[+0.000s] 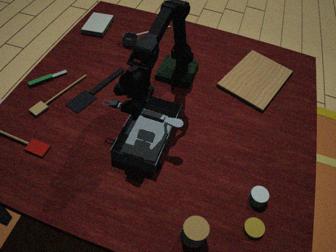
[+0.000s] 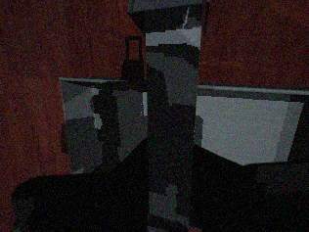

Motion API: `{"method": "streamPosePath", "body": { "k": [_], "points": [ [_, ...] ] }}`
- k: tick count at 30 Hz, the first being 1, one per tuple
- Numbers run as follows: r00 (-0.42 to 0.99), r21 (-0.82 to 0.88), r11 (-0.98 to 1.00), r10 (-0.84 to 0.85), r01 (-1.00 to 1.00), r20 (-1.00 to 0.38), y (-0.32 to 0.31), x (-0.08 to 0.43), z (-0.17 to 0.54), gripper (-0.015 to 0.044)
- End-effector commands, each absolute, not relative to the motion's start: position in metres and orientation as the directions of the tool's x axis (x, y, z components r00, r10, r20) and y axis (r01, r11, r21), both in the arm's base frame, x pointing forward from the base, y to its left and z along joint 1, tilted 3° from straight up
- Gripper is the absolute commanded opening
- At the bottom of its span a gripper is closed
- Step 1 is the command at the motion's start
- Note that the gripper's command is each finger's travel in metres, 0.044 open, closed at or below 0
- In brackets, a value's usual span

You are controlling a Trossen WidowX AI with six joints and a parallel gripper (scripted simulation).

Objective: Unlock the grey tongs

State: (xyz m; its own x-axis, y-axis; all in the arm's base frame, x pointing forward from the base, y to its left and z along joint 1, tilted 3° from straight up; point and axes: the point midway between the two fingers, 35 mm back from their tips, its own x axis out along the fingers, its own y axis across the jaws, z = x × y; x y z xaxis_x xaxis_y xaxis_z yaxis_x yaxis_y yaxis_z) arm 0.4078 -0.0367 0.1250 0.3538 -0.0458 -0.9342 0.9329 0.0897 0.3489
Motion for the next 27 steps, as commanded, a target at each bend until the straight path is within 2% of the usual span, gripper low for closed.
{"method": "streamPosePath", "body": {
  "k": [1, 27],
  "points": [
    [0.318, 0.310, 0.114, -0.052, 0.944, -0.947, -0.0379, 0.4095, 0.1269, -0.0150],
    [0.051, 0.038, 0.237, -0.050, 0.971, -0.997, -0.0387, 0.4056, 0.1270, -0.0150]
  ]
}}
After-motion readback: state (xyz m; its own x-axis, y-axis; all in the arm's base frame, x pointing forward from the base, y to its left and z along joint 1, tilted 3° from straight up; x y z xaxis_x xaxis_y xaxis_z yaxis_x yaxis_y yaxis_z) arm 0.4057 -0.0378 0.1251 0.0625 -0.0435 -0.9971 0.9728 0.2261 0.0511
